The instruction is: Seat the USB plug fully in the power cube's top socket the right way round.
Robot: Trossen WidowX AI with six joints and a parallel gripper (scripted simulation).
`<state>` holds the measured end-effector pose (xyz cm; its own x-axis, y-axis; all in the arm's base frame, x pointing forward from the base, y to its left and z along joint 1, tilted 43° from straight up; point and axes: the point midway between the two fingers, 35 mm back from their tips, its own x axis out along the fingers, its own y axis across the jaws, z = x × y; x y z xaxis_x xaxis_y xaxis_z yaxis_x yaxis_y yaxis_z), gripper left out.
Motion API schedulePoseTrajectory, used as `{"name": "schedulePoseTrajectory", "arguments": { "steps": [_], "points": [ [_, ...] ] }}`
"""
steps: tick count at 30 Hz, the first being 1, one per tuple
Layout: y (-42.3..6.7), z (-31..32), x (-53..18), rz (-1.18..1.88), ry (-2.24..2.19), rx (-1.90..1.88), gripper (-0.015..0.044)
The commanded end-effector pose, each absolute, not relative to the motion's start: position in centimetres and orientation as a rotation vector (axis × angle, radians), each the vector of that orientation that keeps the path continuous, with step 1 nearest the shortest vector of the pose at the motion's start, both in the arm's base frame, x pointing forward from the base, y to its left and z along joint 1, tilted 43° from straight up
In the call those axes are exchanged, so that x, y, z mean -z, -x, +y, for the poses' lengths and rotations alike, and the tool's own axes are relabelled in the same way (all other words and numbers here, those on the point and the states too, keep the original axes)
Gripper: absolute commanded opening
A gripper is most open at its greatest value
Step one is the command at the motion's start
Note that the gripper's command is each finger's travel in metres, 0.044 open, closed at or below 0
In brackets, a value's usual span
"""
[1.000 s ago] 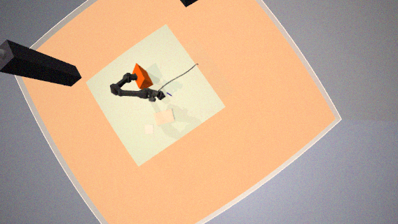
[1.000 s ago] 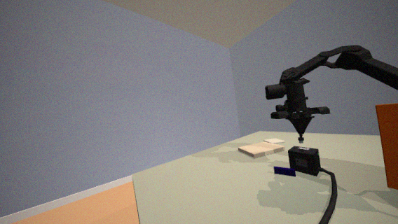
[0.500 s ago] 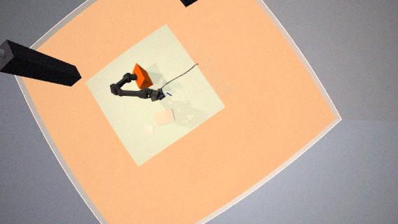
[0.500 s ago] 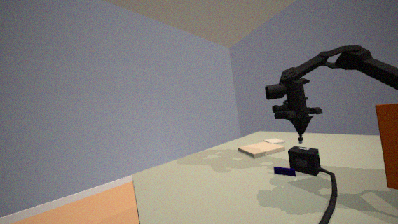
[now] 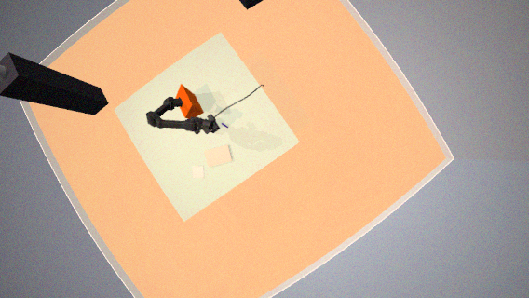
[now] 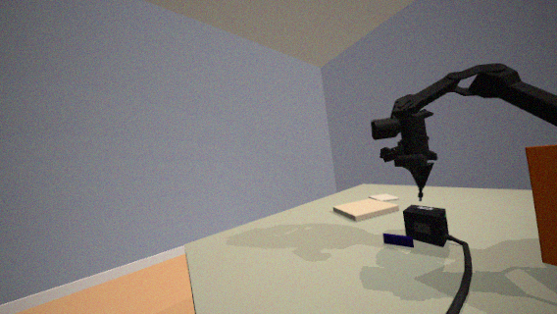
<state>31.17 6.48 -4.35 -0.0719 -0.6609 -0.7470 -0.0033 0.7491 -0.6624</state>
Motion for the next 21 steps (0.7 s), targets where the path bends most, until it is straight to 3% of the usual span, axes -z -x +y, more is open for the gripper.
{"name": "schedulePoseTrajectory", "arguments": {
  "steps": [1, 21],
  "points": [
    [-31.16, 6.46, 4.4, 1.596, 0.619, 0.522, 0.0],
    [-31.16, 6.46, 4.4, 1.742, 1.007, 0.095, 0.0]
  ]
}}
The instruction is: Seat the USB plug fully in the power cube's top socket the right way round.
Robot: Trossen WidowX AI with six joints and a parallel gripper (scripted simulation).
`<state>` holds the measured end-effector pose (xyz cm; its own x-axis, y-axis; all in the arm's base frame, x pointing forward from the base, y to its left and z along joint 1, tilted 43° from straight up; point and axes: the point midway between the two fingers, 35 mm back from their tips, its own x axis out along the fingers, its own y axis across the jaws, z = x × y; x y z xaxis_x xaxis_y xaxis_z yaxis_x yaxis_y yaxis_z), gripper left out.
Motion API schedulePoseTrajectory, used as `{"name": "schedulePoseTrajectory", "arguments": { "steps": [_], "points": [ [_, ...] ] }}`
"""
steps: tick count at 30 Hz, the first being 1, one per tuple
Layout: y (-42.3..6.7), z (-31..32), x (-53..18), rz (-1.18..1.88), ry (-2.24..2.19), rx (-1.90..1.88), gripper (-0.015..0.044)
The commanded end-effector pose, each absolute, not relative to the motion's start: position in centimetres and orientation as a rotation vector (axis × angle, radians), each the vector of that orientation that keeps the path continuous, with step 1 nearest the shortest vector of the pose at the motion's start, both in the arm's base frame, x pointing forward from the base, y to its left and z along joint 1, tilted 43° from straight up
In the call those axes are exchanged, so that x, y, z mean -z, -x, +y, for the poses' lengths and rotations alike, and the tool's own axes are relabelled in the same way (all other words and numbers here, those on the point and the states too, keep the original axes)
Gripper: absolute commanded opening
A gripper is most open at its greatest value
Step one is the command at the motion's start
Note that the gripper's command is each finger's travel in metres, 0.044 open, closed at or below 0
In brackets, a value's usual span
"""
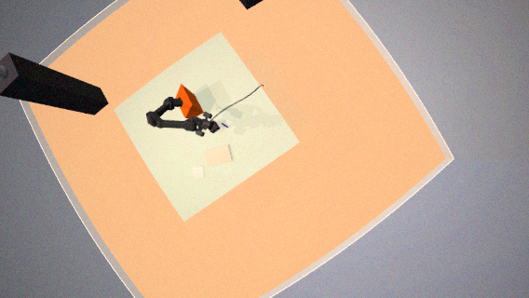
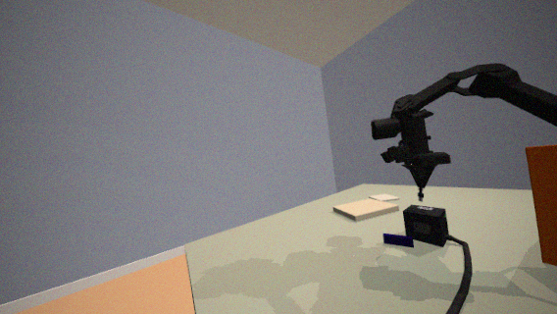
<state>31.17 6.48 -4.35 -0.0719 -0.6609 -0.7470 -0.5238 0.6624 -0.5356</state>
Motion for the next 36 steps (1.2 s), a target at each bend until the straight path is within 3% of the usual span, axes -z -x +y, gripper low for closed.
{"name": "schedulePoseTrajectory", "arguments": {
  "steps": [1, 36],
  "points": [
    [-31.16, 6.46, 4.4, 1.747, 1.026, 0.072, 0.0],
    [-31.16, 6.46, 4.4, 1.791, 1.657, -0.793, 0.0]
  ]
}}
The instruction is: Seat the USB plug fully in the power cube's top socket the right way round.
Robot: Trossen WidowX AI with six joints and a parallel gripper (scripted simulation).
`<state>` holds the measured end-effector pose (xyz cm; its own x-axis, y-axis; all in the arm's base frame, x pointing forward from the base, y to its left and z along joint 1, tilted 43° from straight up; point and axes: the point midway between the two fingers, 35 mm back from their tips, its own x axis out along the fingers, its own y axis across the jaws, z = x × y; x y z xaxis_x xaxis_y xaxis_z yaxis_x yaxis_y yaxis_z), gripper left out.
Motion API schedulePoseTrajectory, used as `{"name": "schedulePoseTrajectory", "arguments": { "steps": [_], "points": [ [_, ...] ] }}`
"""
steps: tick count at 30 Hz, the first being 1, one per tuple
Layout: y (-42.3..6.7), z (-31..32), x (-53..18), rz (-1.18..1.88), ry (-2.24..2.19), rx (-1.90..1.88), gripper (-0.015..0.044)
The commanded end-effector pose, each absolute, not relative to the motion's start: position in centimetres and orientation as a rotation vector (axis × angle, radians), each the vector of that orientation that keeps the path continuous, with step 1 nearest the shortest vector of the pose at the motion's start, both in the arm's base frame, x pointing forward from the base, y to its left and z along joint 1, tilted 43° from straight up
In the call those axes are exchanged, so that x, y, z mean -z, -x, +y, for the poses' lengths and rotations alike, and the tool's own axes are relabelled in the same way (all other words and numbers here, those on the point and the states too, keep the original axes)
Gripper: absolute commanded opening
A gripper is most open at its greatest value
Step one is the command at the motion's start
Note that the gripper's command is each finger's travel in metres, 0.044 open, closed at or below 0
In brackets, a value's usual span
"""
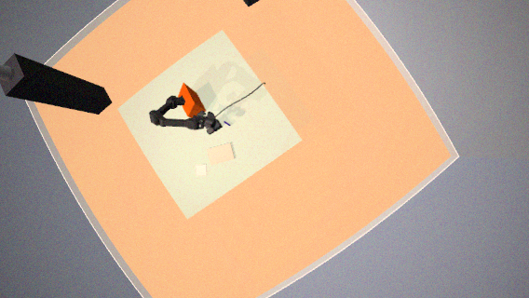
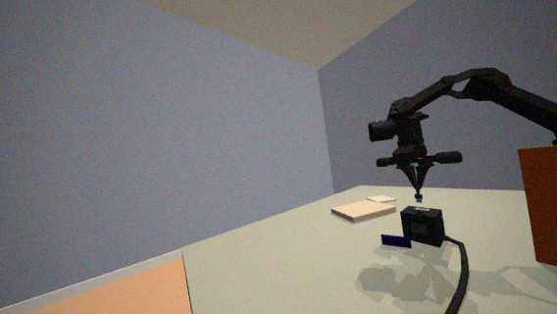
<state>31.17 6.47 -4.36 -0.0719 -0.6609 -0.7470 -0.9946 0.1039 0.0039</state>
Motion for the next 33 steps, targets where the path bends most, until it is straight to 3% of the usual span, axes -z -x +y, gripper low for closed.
{"name": "schedulePoseTrajectory", "arguments": {
  "steps": [1, 33],
  "points": [
    [-31.16, 6.46, 4.4, 1.789, 1.67, -0.815, 0.0],
    [-31.13, 6.25, 4.45, 1.792, 1.679, -0.814, 0.0]
  ]
}}
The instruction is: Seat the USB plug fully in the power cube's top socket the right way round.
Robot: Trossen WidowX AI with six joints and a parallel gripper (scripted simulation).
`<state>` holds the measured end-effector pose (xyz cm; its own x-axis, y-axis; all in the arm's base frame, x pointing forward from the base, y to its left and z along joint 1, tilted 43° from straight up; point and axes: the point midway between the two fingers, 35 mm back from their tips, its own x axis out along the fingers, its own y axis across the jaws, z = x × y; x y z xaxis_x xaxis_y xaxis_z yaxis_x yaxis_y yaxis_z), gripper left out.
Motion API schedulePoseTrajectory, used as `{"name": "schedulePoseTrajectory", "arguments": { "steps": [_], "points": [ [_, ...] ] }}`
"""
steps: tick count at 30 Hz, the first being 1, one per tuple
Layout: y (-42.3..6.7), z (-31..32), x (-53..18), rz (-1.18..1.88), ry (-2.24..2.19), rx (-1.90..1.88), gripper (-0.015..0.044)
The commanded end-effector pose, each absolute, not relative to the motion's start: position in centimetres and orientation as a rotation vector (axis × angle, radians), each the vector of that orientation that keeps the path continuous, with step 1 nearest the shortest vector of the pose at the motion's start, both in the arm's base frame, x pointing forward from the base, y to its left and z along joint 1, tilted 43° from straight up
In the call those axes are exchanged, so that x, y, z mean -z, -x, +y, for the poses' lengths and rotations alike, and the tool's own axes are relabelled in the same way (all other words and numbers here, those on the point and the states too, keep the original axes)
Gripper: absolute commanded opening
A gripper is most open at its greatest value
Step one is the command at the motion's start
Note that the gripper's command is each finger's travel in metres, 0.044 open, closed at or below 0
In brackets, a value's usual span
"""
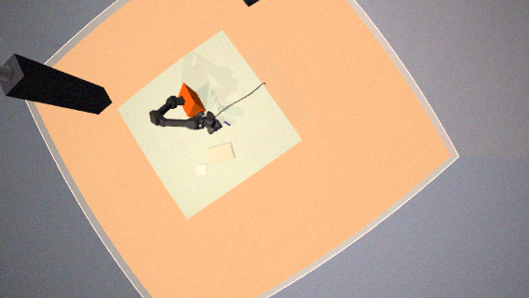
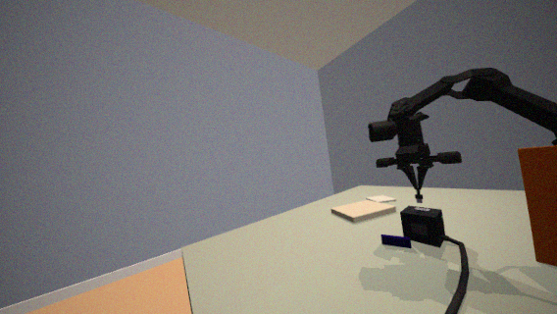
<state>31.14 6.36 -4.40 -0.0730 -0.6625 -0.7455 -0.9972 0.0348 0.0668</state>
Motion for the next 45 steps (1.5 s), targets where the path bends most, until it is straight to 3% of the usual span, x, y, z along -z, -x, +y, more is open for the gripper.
{"name": "schedulePoseTrajectory", "arguments": {
  "steps": [1, 45],
  "points": [
    [-31.13, 6.24, 4.45, 1.793, 1.679, -0.813, 0.0],
    [-31.0, 5.68, 4.65, 1.807, 1.677, -0.78, 0.0]
  ]
}}
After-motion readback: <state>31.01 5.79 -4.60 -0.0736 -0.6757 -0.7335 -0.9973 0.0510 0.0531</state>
